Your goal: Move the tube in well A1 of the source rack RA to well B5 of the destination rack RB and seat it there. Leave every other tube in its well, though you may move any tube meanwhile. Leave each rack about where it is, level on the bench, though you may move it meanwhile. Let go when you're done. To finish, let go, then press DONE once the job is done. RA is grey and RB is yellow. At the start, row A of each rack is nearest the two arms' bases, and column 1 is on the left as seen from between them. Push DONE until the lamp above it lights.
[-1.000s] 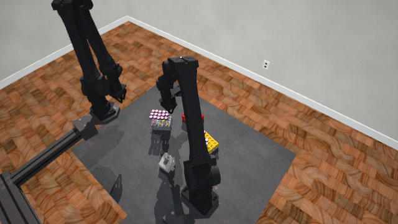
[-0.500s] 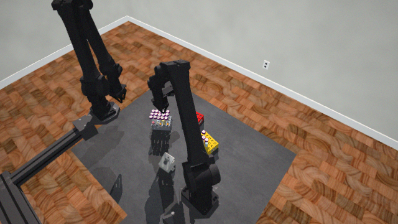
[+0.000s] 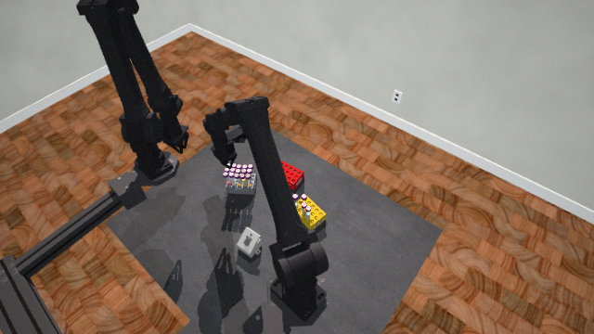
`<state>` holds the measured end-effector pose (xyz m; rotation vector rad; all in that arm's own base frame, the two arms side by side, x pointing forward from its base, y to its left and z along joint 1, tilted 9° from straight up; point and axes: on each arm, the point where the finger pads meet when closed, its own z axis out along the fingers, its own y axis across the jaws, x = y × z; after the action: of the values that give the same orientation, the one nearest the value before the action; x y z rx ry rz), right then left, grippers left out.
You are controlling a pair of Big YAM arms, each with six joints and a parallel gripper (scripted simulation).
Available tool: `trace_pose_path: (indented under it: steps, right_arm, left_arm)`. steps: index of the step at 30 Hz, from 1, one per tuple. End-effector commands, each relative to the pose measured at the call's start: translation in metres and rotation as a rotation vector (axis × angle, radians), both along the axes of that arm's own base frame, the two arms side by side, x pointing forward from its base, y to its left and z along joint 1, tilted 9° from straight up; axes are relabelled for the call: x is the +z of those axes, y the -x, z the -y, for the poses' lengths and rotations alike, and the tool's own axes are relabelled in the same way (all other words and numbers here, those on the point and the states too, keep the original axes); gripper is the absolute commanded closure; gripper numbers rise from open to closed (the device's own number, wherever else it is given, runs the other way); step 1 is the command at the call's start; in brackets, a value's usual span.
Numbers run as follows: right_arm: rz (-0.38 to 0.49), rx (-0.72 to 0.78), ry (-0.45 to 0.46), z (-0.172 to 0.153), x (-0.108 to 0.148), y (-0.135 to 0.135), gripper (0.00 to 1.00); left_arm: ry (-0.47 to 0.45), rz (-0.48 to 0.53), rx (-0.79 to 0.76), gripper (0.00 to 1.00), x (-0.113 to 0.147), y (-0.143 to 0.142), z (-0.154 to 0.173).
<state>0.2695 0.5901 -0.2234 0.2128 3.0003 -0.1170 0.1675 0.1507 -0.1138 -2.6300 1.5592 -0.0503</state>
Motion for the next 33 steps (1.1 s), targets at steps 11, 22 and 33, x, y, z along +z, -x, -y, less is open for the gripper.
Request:
trace_pose_path:
  steps: [11, 22, 33]
  right_arm:
    - [0.022, -0.031, -0.066, -0.058, 0.031, 0.008, 0.7]
    - [0.018, 0.0, -0.055, -0.051, 0.028, 0.025, 0.7]
    - [0.003, 0.003, -0.011, -0.027, -0.026, 0.018, 0.7]
  left_arm:
    - [-0.004, 0.005, 0.0, 0.7, 0.001, -0.002, -0.002]
    - [-0.004, 0.005, 0.0, 0.7, 0.001, -0.002, -0.002]
    - [-0.004, 0.005, 0.0, 0.7, 0.001, -0.002, -0.002]
